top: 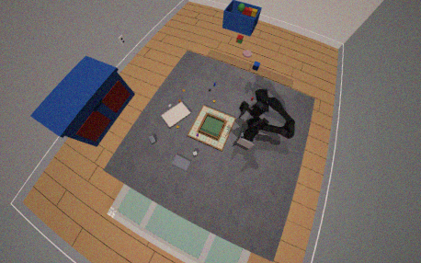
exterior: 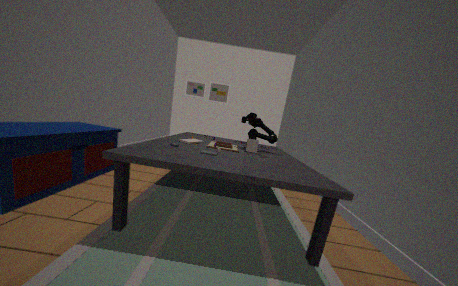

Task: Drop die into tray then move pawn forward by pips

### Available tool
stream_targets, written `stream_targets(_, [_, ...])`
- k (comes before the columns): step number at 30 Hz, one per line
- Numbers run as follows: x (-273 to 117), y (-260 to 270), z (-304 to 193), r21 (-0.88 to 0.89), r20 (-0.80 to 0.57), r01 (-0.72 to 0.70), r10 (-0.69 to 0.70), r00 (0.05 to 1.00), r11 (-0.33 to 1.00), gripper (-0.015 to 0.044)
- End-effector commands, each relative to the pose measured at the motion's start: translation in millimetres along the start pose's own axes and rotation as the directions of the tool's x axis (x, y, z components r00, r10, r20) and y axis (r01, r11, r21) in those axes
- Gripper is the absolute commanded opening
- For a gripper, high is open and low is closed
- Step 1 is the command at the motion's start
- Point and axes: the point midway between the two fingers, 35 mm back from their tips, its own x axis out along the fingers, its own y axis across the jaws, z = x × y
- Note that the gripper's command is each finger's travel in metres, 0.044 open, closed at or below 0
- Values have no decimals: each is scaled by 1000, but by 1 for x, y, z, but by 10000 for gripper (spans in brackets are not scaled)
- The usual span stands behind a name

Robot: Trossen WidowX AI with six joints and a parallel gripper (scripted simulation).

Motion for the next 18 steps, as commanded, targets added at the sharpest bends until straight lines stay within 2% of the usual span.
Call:
stream_targets(1, [0,-1,0,5,-5,0,0,1000,1000,374])
stream_targets(5, [0,-15,5,107,-98,-1,12,995,994,275])
stream_targets(12, [11,-50,10,283,-300,37,52,952,958,275])
stream_targets(18, [33,-82,7,375,-468,97,98,878,922,275])
